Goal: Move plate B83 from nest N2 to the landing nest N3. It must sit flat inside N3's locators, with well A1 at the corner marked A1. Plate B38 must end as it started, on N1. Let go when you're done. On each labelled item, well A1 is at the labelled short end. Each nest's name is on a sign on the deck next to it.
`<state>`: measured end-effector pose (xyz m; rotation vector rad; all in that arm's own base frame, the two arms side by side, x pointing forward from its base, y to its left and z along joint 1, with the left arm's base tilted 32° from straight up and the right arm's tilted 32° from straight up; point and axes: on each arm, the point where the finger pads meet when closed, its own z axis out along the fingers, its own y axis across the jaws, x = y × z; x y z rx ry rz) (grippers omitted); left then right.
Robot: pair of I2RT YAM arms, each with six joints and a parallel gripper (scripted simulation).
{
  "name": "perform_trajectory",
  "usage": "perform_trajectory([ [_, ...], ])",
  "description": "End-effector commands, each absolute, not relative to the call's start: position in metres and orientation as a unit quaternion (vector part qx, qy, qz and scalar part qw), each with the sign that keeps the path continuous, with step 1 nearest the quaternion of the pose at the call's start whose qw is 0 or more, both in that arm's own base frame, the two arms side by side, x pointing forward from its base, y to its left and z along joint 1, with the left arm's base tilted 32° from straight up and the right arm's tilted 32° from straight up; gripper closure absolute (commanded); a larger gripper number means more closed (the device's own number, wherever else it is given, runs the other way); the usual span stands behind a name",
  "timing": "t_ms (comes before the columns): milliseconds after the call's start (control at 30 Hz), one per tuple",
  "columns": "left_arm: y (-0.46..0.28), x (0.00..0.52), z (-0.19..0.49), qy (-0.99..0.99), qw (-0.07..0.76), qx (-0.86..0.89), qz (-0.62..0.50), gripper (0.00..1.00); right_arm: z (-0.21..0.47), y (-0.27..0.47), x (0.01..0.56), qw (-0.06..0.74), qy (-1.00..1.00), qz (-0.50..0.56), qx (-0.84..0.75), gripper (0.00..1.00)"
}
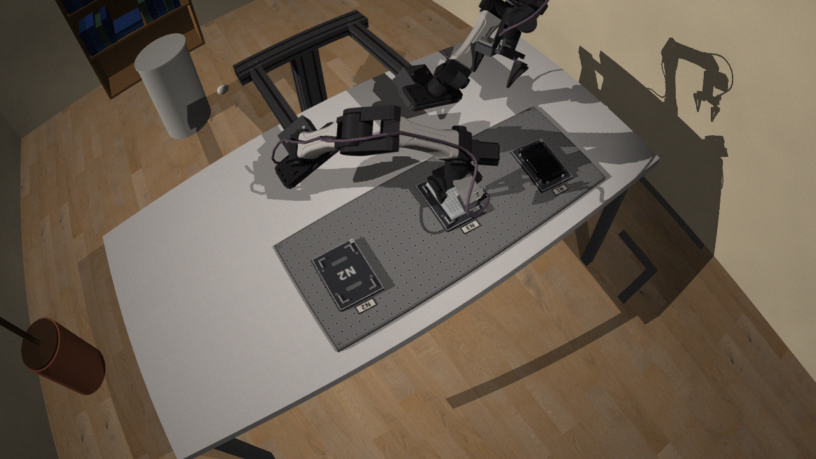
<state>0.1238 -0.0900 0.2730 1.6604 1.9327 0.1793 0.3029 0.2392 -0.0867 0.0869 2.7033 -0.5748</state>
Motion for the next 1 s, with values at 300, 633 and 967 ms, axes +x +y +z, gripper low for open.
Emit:
perform_trajectory([
  [300,-0.091,0.123,0.276,0.724,0.290,0.623,0.064,0.00,-0.072,0.254,0.304,0.198,0.962,-0.187,0.033,0.20],
  [633,-0.091,0.123,0.276,0.724,0.290,0.623,0.064,0.00,-0.069,0.263,0.305,0.208,0.963,-0.166,0.035,0.20],
  [967,-0.091,0.123,0.276,0.724,0.290,0.623,0.064,0.00,-0.068,0.253,0.297,0.206,0.963,-0.172,0.031,0.20],
])
